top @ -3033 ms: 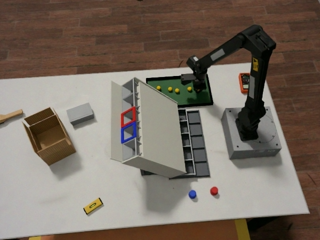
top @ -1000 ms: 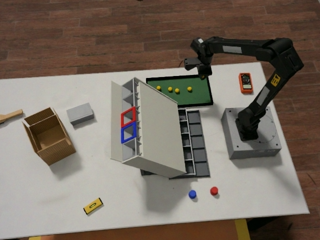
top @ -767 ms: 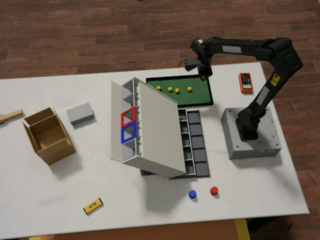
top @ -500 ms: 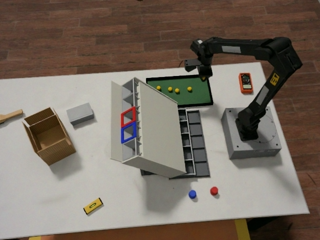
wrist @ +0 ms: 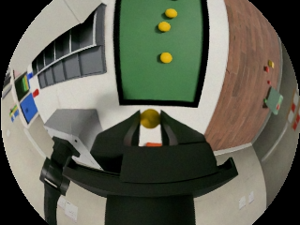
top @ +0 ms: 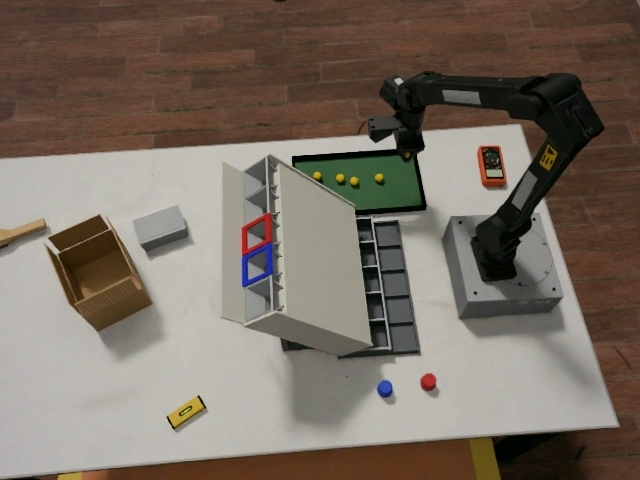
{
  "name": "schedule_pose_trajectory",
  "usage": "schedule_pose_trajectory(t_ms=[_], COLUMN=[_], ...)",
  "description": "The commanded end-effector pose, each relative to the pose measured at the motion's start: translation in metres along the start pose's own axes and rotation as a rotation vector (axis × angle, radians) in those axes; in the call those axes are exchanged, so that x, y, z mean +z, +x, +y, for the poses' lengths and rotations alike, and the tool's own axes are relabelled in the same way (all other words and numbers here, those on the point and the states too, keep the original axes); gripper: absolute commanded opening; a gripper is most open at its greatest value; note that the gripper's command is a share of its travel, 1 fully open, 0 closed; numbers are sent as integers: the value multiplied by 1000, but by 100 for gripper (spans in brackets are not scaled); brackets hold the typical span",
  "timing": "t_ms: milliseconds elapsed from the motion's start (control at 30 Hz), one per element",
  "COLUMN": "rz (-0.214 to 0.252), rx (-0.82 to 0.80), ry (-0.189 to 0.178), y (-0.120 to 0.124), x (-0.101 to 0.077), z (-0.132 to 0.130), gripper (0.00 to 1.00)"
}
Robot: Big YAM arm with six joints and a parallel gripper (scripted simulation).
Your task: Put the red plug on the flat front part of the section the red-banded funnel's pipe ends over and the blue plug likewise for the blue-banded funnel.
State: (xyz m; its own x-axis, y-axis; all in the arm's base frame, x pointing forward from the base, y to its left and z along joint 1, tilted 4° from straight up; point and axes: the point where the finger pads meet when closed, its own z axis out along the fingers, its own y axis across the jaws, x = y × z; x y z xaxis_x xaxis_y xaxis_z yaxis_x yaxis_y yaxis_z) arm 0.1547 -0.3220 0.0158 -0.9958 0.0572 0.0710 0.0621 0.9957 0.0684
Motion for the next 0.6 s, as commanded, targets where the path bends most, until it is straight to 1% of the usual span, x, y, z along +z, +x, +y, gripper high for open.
schedule_pose_trajectory(t_ms=[0, 567], rz=[-16, -7], rx=[0, 0], ry=[26, 11], y=[-14, -14], x=[-12, -11], z=[-18, -18], gripper=[0, 0])
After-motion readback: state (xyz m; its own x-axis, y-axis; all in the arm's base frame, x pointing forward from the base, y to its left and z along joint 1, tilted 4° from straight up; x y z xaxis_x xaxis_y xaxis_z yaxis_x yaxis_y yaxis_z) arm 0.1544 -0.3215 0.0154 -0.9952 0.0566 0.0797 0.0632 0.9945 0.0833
